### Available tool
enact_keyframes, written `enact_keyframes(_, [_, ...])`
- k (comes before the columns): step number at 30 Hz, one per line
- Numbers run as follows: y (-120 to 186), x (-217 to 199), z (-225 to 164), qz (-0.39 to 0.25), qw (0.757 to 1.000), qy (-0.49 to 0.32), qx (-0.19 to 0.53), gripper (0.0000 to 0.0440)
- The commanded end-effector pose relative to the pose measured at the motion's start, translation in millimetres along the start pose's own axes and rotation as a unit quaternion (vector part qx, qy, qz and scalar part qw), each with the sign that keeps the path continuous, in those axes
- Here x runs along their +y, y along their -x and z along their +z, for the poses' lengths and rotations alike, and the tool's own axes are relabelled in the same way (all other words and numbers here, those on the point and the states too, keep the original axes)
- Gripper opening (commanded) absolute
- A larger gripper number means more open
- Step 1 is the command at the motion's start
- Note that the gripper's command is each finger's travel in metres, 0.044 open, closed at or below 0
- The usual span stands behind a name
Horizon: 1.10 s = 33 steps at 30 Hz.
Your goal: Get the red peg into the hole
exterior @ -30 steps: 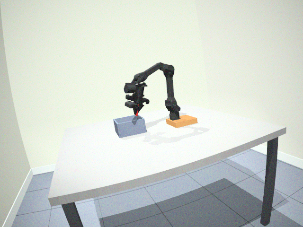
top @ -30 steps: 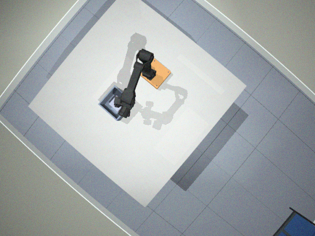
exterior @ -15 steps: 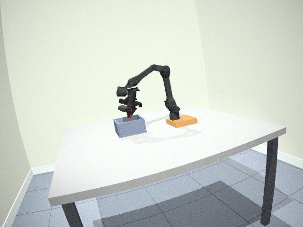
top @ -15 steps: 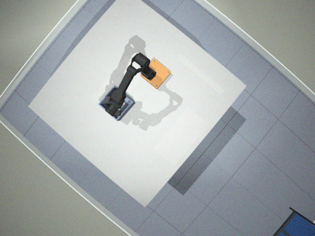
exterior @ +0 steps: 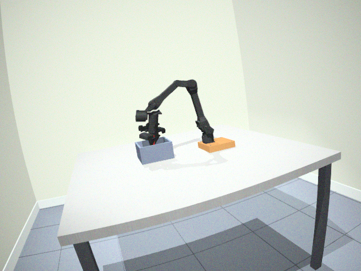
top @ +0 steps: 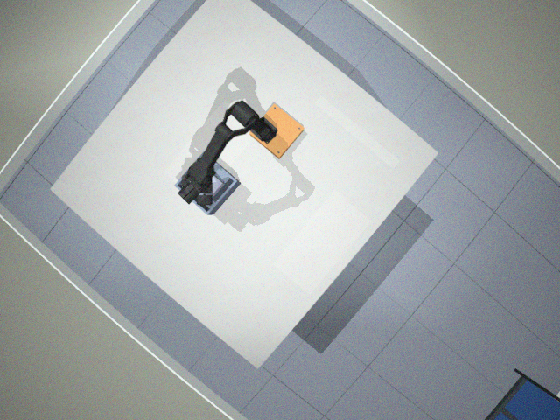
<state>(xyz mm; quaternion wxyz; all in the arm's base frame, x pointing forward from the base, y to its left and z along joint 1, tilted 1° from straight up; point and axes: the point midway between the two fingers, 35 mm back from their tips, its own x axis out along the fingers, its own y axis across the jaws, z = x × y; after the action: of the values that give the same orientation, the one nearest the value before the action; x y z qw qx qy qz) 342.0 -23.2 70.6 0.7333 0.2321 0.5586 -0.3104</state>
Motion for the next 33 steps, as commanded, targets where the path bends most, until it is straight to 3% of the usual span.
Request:
enact_keyframes(1, [-12,-1,-3,-0.001,1.0,0.014,0.019,0.0127])
enact_keyframes(3, [-16,-1,-1,0.0,1.0,0.012,0.026,0.0172])
enact_keyframes(10, [-7,5,16,0.01,0.999,0.035,0.027,0.0188])
enact_keyframes(20, [3,25,36,0.034,0.998,0.03,0.053,0.044])
enact_keyframes(33, [30,66,58,0.091,0.993,0.036,0.065,0.044])
